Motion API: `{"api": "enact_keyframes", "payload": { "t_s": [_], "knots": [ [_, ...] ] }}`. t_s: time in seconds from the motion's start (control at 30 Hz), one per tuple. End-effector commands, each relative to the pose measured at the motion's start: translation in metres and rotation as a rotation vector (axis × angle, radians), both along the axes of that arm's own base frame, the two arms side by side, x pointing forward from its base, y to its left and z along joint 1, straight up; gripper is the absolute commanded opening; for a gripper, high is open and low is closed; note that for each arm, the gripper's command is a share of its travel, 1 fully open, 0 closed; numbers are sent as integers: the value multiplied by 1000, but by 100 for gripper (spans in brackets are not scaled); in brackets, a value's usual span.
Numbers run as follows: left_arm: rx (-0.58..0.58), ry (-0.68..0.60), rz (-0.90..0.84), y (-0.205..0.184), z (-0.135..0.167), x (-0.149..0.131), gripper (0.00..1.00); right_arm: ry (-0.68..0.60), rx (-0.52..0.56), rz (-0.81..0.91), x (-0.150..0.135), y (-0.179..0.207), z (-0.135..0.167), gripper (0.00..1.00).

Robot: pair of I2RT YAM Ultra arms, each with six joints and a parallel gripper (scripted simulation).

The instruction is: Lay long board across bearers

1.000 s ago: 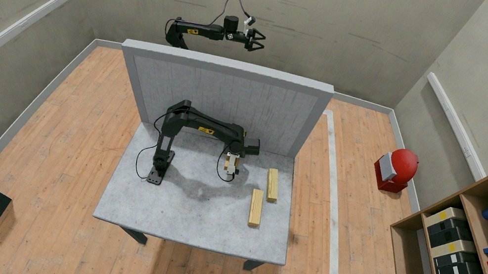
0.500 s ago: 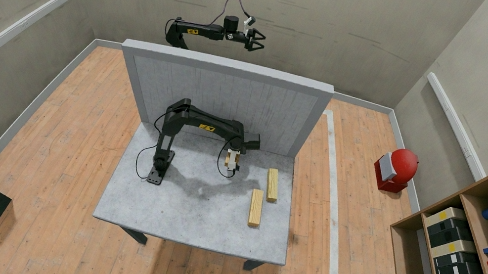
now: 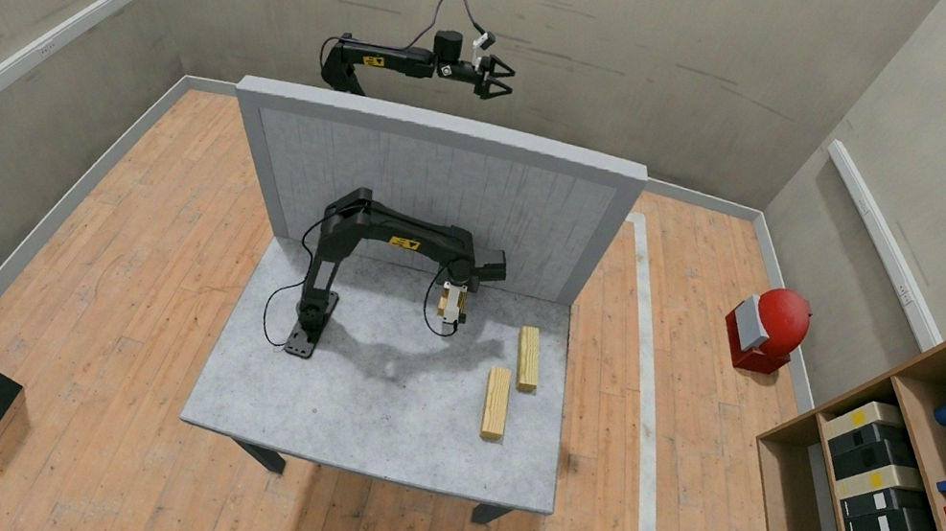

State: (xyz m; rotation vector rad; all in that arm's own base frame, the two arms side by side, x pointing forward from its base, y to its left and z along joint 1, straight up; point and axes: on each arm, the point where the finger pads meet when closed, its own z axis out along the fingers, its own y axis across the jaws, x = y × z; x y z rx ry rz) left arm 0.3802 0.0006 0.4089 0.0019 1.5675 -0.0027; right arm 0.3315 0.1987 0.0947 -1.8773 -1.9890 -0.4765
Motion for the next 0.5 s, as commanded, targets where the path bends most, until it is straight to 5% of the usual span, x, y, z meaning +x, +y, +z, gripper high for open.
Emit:
{"api": "enact_keyframes", "payload": {
  "t_s": [0.0,0.47],
  "knots": [
    [9,-33,-4,-3,13,-10,100,-96,90,12,15,27,36,0],
    [9,-33,-4,-3,13,-10,100,-79,86,10,14,37,30,0]
  ]
}}
